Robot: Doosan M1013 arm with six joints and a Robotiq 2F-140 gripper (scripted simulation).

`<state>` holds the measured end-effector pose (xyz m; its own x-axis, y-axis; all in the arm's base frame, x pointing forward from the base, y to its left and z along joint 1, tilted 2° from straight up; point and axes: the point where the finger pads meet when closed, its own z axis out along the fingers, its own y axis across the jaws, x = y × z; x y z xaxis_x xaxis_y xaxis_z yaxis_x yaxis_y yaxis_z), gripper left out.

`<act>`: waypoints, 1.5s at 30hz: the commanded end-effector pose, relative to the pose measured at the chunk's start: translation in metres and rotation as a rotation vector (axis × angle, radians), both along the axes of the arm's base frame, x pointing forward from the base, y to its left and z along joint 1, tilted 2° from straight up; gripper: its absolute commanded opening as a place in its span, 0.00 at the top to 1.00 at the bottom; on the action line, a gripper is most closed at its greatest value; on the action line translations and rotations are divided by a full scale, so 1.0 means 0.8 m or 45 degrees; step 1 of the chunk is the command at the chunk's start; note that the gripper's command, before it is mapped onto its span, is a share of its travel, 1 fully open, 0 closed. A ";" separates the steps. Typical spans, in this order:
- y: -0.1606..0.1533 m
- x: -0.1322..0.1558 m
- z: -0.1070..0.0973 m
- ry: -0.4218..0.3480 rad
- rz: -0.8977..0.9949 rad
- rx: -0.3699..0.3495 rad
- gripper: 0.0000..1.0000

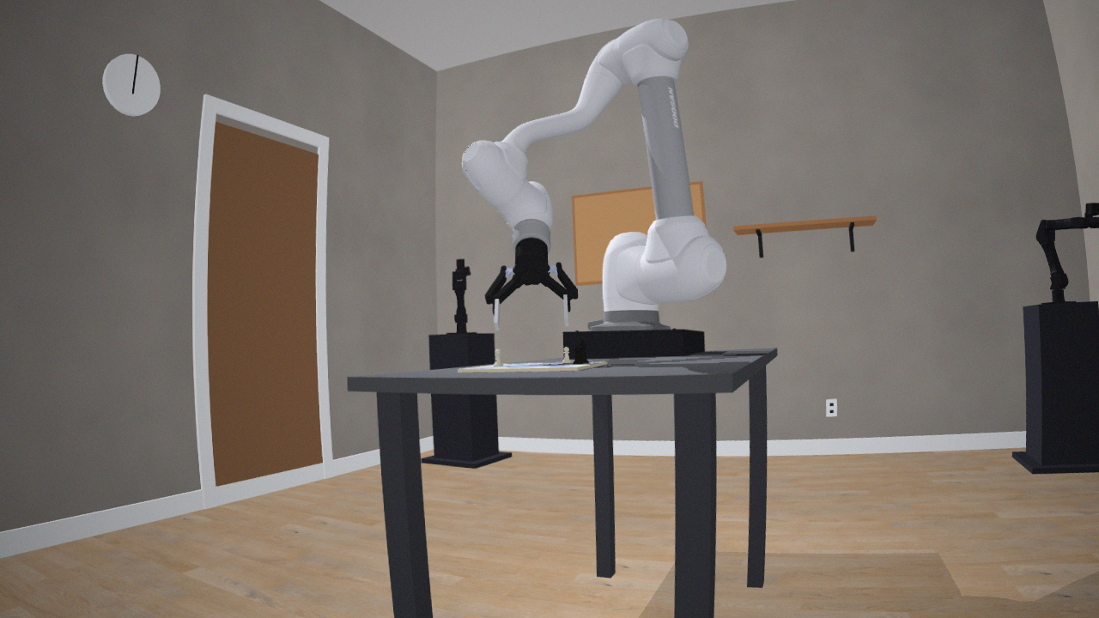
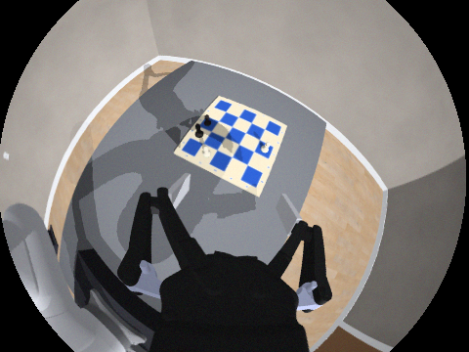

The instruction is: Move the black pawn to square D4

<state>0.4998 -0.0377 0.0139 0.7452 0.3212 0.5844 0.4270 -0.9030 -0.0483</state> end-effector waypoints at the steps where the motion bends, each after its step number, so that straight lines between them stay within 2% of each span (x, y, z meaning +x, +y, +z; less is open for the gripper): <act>1: 0.010 -0.004 -0.008 -0.083 -0.037 0.025 0.00; 5: 0.010 -0.004 -0.008 -0.083 -0.037 0.025 0.00; 14: 0.032 -0.016 -0.027 -0.191 -0.117 0.074 0.00; 23: 0.038 -0.023 -0.039 -0.263 -0.180 0.078 0.00; 28: 0.057 -0.028 -0.052 -0.330 -0.221 0.126 0.00; 33: 0.059 -0.034 -0.060 -0.379 -0.265 0.122 0.00; 45: 0.058 -0.036 -0.062 -0.390 -0.277 0.116 0.00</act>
